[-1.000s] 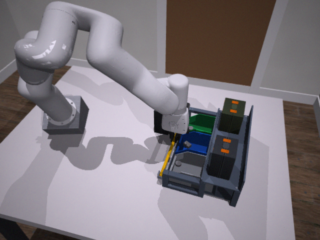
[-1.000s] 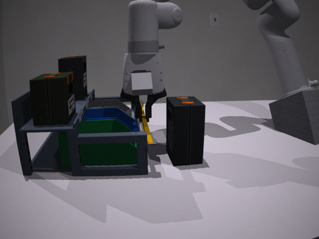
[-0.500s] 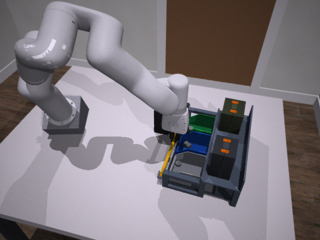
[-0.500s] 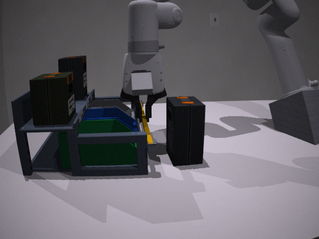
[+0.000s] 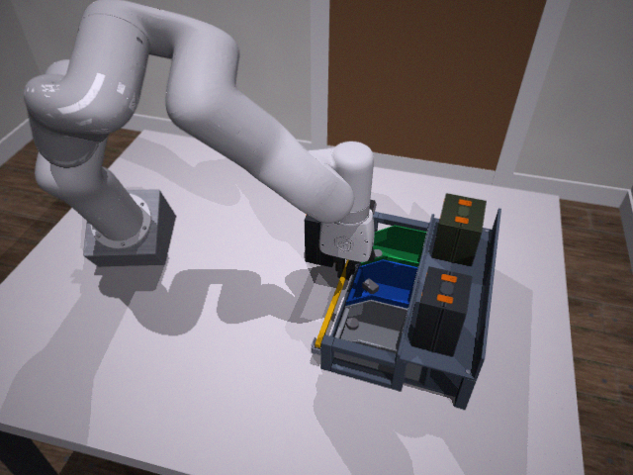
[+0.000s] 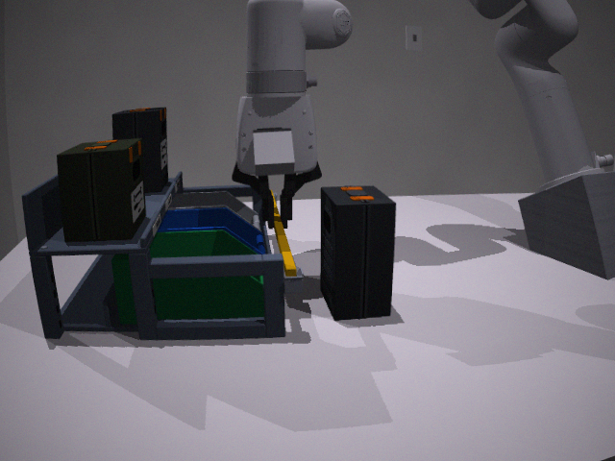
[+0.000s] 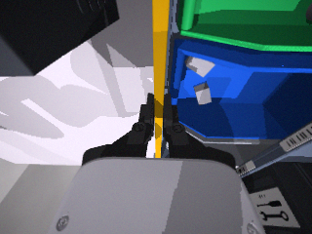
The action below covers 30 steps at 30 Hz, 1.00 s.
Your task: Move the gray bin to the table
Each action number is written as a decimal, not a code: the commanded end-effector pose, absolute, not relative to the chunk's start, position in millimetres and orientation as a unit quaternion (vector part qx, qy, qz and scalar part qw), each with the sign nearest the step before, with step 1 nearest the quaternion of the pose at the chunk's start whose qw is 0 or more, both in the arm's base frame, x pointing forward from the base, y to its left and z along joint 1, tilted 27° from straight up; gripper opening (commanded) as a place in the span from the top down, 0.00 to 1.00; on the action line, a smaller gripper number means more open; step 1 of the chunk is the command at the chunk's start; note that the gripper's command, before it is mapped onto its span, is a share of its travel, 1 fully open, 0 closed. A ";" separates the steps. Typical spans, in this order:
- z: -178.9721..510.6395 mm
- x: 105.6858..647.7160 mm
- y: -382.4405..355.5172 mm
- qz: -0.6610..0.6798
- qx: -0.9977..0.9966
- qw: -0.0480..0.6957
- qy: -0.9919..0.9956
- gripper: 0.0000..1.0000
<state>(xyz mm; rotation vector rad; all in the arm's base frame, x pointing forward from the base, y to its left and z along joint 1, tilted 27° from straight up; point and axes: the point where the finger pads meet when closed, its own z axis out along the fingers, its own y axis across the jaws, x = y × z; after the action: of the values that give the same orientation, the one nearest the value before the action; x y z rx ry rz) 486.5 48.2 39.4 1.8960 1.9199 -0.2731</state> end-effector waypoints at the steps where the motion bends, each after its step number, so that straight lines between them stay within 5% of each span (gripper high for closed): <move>1: 41.2 487.9 49.2 -0.096 0.683 0.214 0.692 1.00; 30: 103.0 476.6 78.9 -0.096 0.683 0.214 0.692 1.00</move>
<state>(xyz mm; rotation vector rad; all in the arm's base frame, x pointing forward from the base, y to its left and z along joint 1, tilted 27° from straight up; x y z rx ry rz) 478.6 77.6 98.6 1.8942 1.9196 -0.2600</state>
